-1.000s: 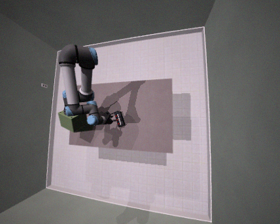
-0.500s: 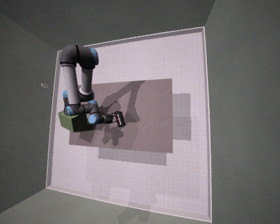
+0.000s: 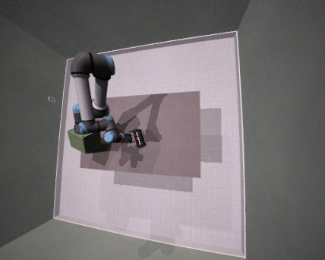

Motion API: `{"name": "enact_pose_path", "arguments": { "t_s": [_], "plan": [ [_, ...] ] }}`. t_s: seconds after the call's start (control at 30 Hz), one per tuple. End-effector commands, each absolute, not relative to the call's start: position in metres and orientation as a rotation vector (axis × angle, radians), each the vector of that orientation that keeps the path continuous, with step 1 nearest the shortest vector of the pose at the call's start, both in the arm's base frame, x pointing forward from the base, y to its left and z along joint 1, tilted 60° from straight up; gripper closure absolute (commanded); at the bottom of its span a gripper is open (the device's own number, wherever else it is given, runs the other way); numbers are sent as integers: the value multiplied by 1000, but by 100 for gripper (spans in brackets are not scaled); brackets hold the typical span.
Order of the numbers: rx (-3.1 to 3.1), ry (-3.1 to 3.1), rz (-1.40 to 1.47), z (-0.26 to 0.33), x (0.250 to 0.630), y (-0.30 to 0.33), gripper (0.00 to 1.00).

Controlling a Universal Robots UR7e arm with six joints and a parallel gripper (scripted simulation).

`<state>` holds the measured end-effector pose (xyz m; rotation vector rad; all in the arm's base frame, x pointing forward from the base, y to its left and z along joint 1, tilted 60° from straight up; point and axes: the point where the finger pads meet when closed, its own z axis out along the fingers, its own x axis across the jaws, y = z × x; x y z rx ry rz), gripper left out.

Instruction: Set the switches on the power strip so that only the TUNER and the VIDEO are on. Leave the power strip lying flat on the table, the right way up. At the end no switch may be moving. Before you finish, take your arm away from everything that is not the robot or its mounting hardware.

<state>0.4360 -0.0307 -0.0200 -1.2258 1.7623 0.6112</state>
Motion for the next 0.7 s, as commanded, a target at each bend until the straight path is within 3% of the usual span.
{"name": "enact_pose_path", "arguments": {
  "t_s": [0.0, 0.67],
  "plan": [
    [-1059, 1918, 713, -24, 437, -28, 0],
    [-528, 2224, 1007, -33, 434, -17, 0]
  ]
}}
